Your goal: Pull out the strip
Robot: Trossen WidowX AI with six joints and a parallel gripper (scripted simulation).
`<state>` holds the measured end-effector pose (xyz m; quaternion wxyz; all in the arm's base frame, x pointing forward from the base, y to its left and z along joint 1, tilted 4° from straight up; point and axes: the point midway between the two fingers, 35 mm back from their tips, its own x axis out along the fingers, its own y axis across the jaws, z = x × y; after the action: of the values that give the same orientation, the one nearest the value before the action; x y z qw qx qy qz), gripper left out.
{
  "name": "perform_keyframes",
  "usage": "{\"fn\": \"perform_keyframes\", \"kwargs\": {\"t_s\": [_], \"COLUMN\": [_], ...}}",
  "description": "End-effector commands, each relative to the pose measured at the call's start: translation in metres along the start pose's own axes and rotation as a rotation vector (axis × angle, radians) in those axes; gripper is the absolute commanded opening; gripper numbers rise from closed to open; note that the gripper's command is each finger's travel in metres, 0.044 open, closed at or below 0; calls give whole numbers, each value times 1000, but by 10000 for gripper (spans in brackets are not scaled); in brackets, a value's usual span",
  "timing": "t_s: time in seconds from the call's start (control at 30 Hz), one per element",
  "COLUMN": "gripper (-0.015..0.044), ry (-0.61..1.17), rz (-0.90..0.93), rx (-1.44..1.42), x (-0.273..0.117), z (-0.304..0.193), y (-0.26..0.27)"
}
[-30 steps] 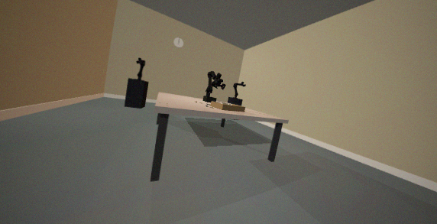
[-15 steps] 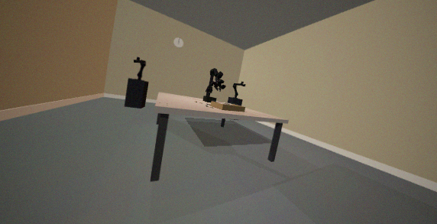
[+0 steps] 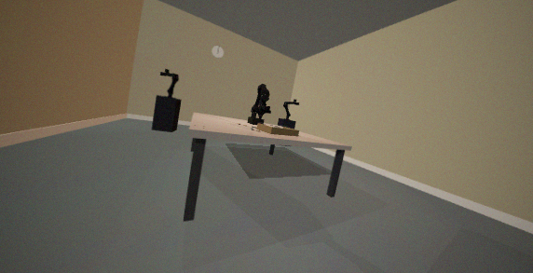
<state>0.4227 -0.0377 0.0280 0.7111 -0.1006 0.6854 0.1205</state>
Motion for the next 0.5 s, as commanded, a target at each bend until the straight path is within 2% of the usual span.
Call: {"fn": "perform_keyframes", "kwargs": {"t_s": [0.0,0.47], "gripper": [0,0], "ry": [56,56], "rz": [20,20], "rx": [-19,-19], "x": [8,27], "z": [0,-1], "y": [-8,-7]}}
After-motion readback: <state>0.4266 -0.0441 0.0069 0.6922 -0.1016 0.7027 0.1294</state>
